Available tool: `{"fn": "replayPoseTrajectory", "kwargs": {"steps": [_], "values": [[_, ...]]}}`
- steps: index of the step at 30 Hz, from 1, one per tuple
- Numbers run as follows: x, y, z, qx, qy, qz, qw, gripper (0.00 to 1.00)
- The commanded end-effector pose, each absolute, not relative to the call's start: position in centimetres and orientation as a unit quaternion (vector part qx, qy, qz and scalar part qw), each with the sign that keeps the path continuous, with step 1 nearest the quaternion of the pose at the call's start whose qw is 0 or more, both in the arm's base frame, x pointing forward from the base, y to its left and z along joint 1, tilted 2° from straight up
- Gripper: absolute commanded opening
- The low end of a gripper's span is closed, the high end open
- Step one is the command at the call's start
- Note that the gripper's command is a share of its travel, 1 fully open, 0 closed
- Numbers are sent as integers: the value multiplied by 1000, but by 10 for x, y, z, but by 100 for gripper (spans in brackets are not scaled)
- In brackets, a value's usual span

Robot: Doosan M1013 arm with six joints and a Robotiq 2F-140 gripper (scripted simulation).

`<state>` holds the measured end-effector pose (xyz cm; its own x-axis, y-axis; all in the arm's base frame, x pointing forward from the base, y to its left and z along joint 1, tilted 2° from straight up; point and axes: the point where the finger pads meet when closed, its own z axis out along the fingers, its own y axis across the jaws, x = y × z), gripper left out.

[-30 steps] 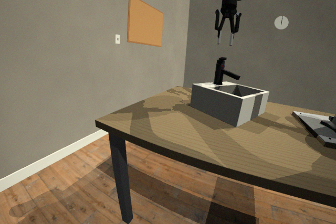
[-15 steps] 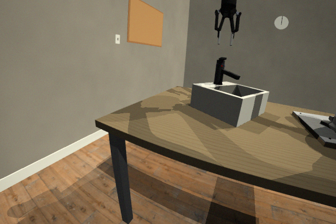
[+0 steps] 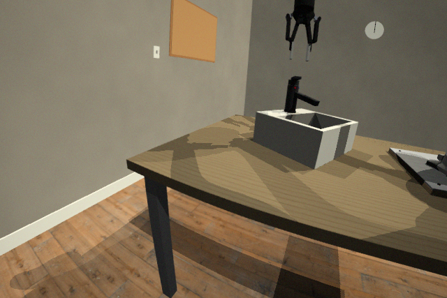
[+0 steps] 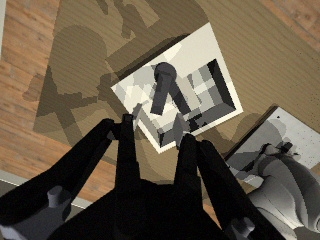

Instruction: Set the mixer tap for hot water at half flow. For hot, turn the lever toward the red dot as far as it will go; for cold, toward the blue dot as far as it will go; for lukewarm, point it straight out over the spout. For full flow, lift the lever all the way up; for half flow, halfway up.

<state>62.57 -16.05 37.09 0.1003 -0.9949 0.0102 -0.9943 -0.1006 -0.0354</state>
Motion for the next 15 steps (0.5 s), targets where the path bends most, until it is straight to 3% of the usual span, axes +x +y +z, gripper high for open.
{"fn": "replayPoseTrajectory", "kwargs": {"steps": [1, 15], "values": [[626, -161, 370, -742, 671, -16, 10, 38], [626, -160, 353, -742, 671, -16, 10, 38]]}}
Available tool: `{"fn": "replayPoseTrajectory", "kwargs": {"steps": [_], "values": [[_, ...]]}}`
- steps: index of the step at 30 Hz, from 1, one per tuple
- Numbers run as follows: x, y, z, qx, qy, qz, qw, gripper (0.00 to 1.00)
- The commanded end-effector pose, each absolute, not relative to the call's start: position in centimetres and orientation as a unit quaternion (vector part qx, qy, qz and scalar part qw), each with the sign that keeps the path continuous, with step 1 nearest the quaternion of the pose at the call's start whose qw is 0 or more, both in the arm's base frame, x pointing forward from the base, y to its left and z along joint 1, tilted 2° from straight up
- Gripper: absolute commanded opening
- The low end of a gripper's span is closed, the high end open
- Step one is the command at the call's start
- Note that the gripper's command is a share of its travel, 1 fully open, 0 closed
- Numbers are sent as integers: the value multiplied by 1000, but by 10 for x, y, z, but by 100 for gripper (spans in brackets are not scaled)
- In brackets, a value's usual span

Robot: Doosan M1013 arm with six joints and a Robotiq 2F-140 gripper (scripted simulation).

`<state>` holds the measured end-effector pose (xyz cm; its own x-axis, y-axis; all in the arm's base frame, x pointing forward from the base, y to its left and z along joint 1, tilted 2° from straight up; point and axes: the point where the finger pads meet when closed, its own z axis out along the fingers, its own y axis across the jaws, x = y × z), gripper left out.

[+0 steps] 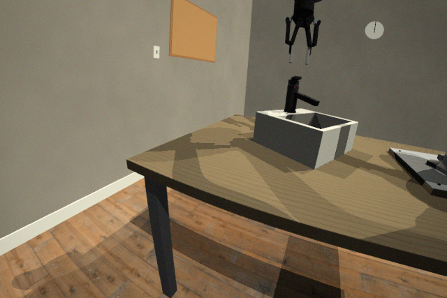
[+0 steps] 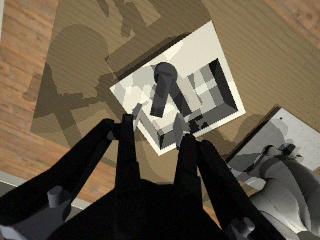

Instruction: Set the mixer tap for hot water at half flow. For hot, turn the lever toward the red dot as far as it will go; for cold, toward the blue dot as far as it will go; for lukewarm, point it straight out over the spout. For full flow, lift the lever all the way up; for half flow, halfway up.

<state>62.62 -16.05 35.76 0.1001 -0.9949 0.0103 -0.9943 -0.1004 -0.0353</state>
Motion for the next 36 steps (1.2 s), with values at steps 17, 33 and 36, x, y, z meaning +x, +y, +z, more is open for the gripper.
{"fn": "replayPoseTrajectory", "kwargs": {"steps": [17, 33, 36], "values": [[627, -160, 329, -742, 671, -16, 10, 38], [628, -160, 319, -742, 671, -16, 10, 38], [628, -160, 319, -742, 671, -16, 10, 38]]}}
